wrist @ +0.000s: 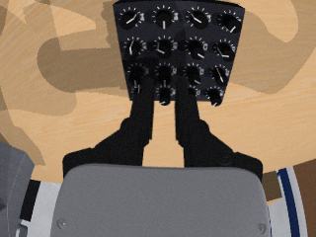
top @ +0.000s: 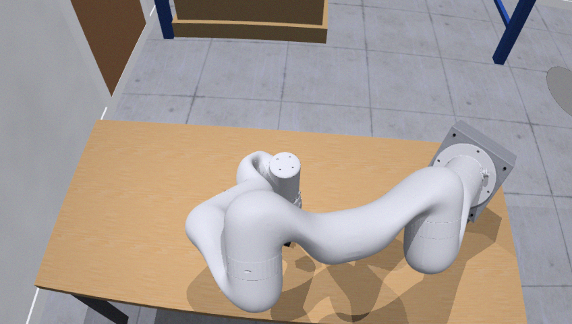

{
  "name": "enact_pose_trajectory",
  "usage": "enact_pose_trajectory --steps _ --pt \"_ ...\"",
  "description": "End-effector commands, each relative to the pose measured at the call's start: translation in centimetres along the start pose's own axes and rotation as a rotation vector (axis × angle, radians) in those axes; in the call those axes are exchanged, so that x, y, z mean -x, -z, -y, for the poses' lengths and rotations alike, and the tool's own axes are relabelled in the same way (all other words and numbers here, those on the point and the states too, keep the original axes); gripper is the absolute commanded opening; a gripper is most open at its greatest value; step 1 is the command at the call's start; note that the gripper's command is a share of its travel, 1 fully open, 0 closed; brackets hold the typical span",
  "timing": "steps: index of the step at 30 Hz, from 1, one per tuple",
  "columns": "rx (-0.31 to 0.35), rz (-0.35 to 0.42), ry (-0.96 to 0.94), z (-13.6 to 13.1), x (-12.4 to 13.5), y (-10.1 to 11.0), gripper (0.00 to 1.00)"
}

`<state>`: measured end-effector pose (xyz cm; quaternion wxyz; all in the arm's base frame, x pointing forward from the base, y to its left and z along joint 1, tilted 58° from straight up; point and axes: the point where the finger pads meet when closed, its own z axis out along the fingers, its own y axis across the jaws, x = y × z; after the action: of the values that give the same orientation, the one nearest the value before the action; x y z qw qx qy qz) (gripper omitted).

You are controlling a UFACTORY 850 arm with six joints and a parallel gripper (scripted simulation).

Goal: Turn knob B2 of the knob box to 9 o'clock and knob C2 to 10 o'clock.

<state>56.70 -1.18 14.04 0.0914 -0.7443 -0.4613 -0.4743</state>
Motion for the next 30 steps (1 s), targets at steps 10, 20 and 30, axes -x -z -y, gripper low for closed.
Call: enact_pose_trajectory --steps 10,20,30 --pt "0.000 0.000 0.000 -0.02 0.00 1.22 0.19" --pt "0.000 0.000 0.000 -0.02 0.00 1.22 0.19" --pt "0.000 0.000 -0.207 -0.37 -0.01 1.47 0.19"
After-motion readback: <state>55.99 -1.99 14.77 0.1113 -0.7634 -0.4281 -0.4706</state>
